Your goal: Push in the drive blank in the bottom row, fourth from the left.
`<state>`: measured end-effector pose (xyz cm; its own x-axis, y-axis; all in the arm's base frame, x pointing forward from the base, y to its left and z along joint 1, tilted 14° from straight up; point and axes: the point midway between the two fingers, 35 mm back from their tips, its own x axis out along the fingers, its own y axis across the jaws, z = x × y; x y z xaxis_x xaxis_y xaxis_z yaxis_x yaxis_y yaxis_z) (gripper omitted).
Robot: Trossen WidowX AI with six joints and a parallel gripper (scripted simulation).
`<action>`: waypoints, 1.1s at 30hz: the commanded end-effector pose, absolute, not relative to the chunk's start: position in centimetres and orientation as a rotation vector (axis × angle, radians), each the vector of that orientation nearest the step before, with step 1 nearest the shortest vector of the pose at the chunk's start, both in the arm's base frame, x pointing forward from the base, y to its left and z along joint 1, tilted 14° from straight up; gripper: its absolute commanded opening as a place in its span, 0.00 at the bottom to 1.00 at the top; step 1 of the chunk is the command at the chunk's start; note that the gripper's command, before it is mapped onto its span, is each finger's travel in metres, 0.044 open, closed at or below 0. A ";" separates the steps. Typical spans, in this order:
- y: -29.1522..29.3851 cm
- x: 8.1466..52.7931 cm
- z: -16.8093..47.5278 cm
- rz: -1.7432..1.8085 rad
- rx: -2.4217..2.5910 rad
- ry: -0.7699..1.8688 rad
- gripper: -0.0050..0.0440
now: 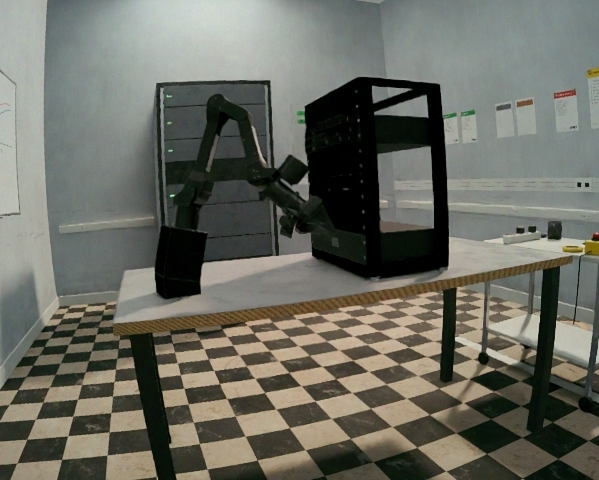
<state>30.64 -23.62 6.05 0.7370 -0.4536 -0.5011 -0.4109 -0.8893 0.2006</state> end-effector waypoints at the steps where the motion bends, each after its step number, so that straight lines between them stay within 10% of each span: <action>1: -23.8 30.8 6.8 -0.823 2.854 -0.717 0.92; 33: -23.8 30.8 6.8 -0.823 2.854 -0.717 1.00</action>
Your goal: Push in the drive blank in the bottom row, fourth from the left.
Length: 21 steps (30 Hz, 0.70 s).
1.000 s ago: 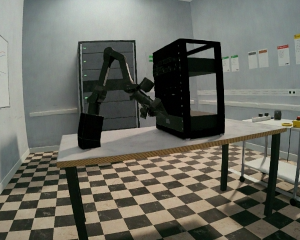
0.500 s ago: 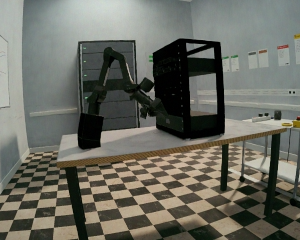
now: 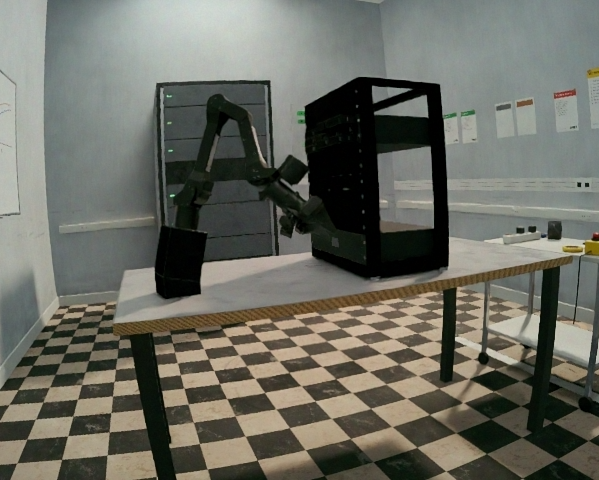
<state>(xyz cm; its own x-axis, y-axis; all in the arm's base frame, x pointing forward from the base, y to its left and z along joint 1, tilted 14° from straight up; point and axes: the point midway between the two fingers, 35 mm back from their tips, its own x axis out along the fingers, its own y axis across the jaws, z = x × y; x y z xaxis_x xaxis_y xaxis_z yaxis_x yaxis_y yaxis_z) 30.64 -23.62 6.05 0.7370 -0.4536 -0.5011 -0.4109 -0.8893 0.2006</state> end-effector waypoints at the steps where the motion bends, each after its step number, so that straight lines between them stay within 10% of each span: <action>1: -23.8 30.8 6.8 -0.823 2.854 -0.717 1.00; 21: -22.0 29.7 9.1 -0.728 2.753 -0.683 1.00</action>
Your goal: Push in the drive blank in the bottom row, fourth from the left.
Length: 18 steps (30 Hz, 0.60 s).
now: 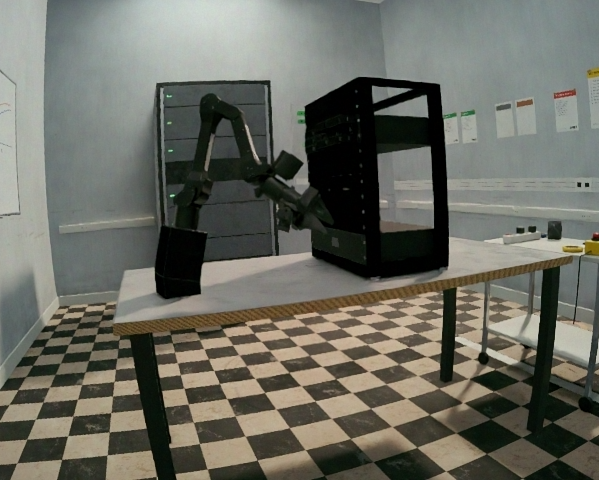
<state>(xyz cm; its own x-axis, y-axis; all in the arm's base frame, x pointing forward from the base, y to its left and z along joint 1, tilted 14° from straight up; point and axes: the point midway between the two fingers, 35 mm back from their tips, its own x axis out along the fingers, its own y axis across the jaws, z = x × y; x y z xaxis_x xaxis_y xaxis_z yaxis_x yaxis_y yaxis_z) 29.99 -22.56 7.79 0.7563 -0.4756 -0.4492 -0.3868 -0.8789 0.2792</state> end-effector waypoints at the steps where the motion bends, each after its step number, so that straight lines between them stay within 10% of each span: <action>1: -21.7 29.6 9.4 -0.713 2.737 -0.678 1.00; 18: -16.5 26.4 15.6 -0.461 2.432 -0.579 1.00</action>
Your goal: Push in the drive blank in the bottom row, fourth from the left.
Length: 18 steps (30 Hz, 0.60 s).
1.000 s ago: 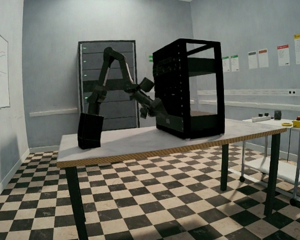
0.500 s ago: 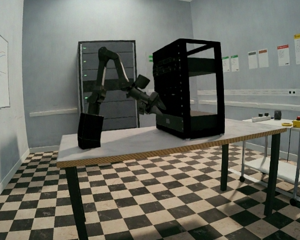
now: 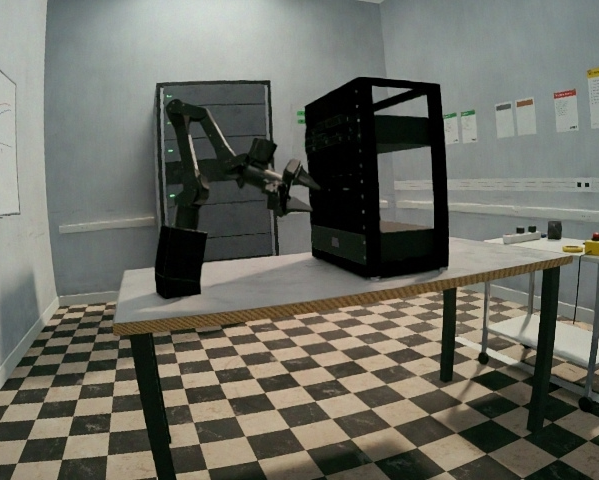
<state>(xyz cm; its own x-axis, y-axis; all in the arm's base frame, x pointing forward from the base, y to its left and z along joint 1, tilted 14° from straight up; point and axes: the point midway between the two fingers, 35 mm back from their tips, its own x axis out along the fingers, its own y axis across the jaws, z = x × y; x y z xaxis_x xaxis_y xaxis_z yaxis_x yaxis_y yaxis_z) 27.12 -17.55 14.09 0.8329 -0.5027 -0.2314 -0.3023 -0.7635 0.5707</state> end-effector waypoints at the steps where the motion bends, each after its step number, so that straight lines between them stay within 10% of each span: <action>1: -16.1 26.2 16.0 -0.445 2.409 -0.571 1.00; 18: -10.5 22.8 22.9 -0.207 2.062 -0.466 1.00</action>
<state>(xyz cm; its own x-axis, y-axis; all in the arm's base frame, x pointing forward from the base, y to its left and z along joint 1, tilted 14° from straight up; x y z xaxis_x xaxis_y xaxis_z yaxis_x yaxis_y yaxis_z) 23.62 -11.59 21.23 0.9047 -0.4259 0.0079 -0.2434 -0.5017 0.8301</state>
